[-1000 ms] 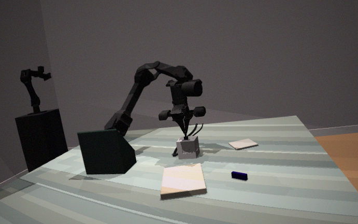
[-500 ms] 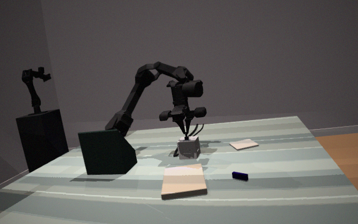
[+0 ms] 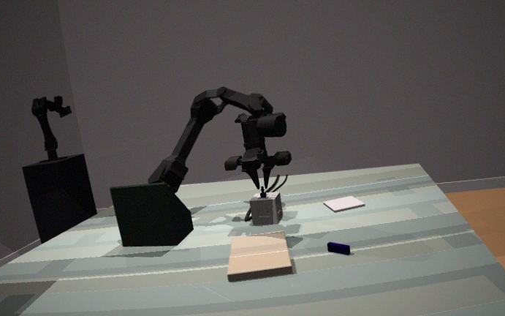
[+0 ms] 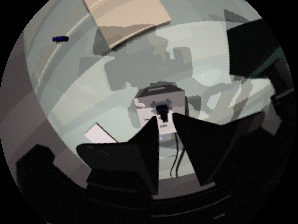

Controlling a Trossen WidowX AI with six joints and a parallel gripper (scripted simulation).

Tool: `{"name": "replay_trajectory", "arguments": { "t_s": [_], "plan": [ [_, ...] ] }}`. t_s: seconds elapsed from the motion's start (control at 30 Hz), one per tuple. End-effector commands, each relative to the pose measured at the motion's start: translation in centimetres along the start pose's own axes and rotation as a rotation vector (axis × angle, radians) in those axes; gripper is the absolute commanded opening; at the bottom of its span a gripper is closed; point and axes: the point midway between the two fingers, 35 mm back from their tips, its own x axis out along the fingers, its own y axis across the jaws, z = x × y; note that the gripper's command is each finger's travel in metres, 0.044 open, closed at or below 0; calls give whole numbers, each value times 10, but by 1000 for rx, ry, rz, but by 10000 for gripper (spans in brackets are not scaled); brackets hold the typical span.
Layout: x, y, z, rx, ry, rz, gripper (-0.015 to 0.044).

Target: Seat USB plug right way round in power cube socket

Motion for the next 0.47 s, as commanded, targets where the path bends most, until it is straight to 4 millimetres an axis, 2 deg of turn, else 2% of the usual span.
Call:
{"name": "replay_trajectory", "arguments": {
  "t_s": [0.0, 0.43],
  "plan": [
    [0, 0, 0, 0, 0, 1, 95],
    [-11, 0, -1, 0, 0, 0, 95]
  ]
}}
